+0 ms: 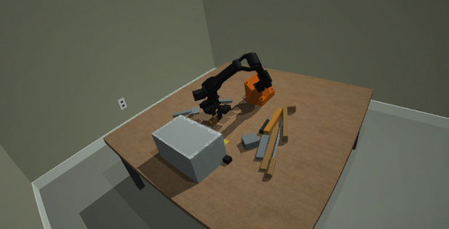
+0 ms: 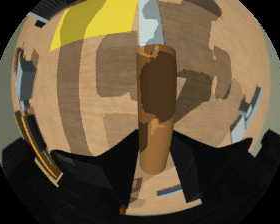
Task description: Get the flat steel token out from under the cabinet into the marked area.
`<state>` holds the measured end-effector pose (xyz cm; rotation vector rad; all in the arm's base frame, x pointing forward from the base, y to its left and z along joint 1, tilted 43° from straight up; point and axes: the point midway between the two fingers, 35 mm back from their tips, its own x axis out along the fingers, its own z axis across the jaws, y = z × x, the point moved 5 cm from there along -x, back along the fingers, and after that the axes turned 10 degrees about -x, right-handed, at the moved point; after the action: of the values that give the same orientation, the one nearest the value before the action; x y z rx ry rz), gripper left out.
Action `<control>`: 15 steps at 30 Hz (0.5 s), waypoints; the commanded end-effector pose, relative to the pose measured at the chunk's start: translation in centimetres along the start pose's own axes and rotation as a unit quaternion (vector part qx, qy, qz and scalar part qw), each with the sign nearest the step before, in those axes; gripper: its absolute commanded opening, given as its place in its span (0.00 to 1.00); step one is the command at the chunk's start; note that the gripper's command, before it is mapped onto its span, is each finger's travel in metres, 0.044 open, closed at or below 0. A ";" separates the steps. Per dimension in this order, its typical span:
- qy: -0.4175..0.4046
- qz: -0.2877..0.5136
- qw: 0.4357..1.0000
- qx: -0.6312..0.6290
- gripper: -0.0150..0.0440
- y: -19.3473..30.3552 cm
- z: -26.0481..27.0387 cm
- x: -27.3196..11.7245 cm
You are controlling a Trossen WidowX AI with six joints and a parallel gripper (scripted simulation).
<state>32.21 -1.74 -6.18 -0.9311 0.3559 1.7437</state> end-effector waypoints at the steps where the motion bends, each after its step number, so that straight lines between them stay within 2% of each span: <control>1: 0.001 0.000 1.000 -0.001 0.25 -0.6 -0.1 0.0; 15: 0.001 -0.001 1.000 -0.001 0.25 -2.1 -0.4 0.0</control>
<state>33.85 -1.33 -6.05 -0.9313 0.3550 1.7435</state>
